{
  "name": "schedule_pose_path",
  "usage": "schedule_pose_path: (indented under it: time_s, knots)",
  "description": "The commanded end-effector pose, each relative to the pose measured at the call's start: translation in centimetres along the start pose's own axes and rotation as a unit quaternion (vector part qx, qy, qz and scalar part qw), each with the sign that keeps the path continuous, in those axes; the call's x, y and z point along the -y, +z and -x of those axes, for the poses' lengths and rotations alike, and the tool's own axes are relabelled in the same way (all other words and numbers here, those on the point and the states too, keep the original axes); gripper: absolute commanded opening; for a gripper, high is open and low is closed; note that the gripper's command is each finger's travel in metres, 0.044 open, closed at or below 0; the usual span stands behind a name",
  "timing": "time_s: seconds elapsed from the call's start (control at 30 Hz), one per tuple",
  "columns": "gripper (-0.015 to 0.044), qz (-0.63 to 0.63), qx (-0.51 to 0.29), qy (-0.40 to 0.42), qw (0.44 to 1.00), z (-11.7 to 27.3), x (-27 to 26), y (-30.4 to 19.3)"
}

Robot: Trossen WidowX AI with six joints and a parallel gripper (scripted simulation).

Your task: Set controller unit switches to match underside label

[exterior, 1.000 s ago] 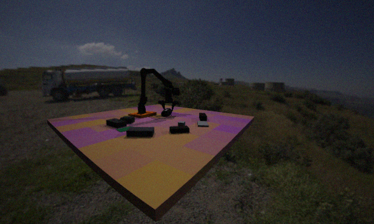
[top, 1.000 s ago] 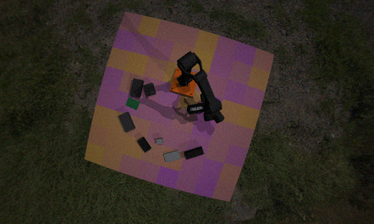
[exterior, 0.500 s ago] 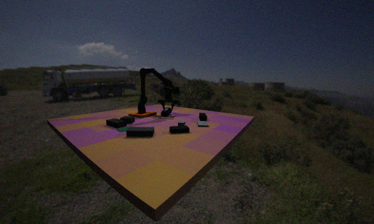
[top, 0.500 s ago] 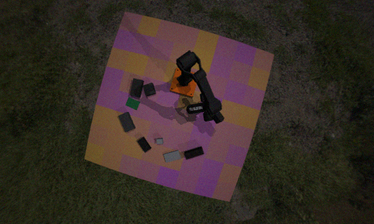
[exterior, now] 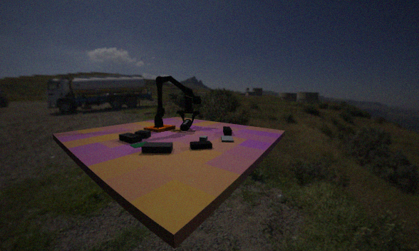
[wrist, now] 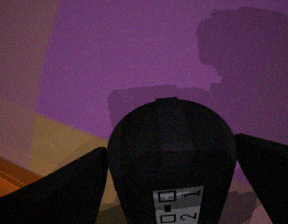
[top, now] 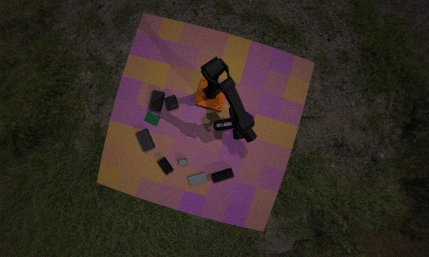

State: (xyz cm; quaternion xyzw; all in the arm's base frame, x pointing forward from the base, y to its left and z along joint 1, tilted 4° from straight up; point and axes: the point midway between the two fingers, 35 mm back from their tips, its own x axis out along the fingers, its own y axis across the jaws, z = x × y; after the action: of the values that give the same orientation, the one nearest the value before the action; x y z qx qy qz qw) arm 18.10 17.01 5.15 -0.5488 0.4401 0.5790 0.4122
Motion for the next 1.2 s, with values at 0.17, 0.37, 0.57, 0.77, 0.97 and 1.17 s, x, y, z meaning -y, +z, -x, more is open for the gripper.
schedule_pose_path:
  time_s: [0.17, 0.37, 0.57, 0.77, 0.97, 1.17]
  knots:
    - [0.0336, 0.001, 0.000, -0.007, 1.000, 1.0, 0.2, -0.4]
    - [0.0336, 0.001, 0.000, -0.007, 1.000, 1.5, 0.2, -0.7]
    - [0.0336, 0.001, 0.000, -0.007, 1.000, 1.9, 0.2, -0.9]
    - [0.0336, 0.001, 0.000, -0.007, 1.000, 2.3, 0.2, -1.2]
    - [0.0336, 0.001, 0.000, -0.007, 1.000, 2.7, 0.2, -1.5]
    - [0.0336, 0.001, 0.000, -0.007, 1.000, 3.1, 0.2, -1.8]
